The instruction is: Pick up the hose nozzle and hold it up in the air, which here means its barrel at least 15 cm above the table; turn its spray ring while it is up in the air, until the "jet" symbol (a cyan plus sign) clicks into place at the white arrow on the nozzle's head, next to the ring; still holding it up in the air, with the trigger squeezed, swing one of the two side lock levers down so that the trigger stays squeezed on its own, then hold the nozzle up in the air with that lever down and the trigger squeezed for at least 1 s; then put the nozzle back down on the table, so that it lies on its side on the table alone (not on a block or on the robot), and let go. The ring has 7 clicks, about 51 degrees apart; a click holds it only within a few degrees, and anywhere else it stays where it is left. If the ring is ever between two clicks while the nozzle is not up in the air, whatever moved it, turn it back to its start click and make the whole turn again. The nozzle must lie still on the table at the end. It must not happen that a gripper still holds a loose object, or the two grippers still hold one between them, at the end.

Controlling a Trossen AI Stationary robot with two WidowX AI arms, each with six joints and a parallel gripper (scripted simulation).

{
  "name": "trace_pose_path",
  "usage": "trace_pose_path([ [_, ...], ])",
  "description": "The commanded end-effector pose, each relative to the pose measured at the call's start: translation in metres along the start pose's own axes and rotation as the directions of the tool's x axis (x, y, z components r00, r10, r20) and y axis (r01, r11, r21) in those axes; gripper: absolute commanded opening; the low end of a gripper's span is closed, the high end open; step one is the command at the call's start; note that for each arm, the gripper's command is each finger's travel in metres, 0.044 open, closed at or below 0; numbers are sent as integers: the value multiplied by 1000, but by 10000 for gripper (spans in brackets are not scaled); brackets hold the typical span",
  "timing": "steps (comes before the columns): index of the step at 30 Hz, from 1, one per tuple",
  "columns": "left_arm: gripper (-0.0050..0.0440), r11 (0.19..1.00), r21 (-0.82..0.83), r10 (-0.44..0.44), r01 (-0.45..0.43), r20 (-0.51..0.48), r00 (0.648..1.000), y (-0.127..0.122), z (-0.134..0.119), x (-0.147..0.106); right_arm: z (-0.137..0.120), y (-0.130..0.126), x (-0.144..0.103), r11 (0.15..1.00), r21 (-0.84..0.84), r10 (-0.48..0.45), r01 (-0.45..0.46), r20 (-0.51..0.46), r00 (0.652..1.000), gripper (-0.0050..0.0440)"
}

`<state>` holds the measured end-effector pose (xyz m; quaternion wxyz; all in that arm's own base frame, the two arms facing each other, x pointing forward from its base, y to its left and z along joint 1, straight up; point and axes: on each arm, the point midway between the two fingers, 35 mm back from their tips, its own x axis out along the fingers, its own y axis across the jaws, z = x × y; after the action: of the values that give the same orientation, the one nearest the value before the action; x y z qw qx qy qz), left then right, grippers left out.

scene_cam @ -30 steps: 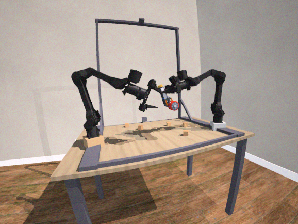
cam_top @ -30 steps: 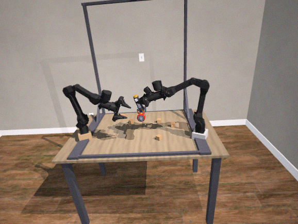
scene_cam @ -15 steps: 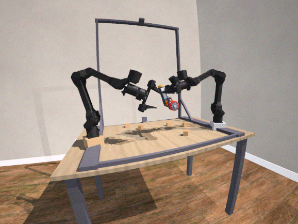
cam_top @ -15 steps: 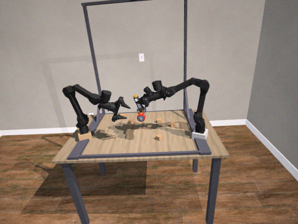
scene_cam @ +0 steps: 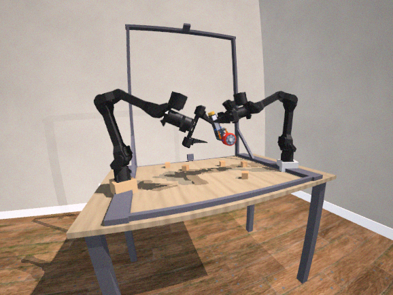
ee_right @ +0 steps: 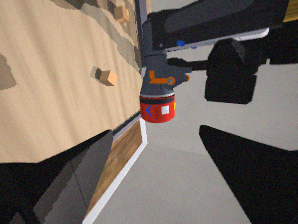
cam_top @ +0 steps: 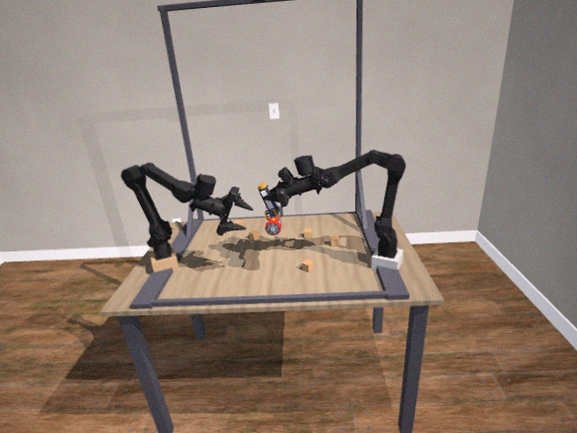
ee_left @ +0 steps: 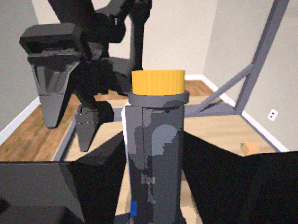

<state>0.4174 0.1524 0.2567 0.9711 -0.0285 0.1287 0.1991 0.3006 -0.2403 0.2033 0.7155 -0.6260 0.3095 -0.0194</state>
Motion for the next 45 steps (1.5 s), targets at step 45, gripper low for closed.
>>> trace_pose_path([
  [45,170,1000,3,-1,0,46,999,0,18,-5,-7,32,32,953,4,-302,302,1,953,408],
])
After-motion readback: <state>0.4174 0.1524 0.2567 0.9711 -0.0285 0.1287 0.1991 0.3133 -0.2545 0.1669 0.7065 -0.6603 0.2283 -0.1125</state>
